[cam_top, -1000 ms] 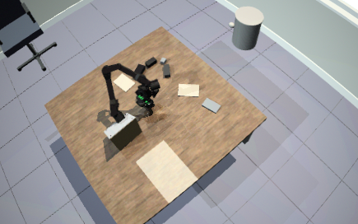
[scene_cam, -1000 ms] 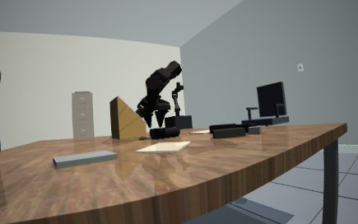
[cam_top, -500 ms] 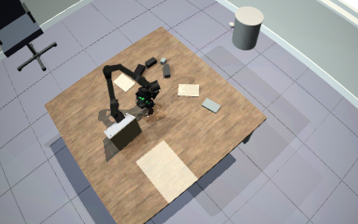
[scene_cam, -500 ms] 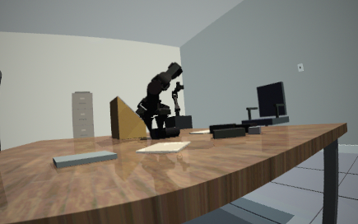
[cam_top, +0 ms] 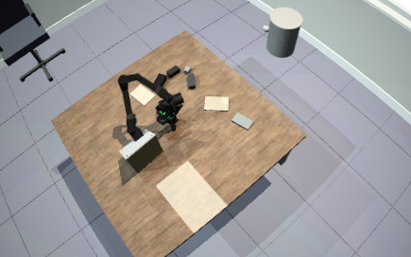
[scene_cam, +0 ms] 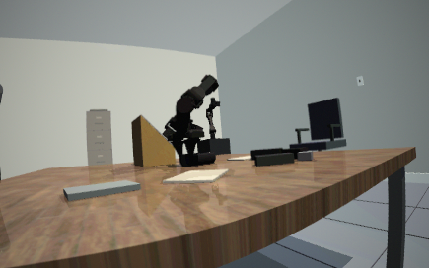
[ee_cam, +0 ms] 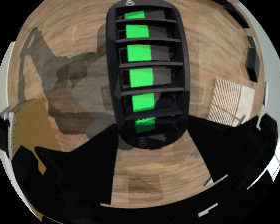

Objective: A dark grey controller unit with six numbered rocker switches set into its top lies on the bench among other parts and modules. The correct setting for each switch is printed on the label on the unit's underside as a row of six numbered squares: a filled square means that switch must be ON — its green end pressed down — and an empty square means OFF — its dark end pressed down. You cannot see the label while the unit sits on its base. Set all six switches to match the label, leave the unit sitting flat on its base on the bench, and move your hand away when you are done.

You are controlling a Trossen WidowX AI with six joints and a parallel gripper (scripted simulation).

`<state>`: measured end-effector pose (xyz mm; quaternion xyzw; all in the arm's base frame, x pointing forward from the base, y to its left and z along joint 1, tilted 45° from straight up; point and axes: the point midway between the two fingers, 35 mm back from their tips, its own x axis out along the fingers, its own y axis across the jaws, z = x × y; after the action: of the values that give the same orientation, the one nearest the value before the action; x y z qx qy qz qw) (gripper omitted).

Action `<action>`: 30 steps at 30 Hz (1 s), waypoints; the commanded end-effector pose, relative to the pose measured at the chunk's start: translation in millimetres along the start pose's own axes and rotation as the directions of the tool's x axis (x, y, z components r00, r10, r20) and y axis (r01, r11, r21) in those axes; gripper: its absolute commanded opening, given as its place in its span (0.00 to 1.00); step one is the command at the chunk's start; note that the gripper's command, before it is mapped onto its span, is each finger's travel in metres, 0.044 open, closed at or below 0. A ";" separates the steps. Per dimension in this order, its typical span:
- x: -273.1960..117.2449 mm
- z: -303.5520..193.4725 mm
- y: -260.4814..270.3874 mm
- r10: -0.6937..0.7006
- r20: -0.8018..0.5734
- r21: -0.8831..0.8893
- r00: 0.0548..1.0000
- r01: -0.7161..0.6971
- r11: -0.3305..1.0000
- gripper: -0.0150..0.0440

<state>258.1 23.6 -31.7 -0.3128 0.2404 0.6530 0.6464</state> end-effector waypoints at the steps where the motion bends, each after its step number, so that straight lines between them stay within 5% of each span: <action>1: 0.5 0.5 -0.2 -0.002 0.004 0.004 1.000 0.002 1.000 0.65; 10: 0.4 0.8 -5.9 -0.002 0.004 0.004 1.000 0.002 1.000 0.25; 30: -1.1 1.2 -14.2 -0.003 0.004 0.004 1.000 0.003 1.000 0.25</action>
<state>260.7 23.7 -32.3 -0.3029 0.2526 0.6578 0.6417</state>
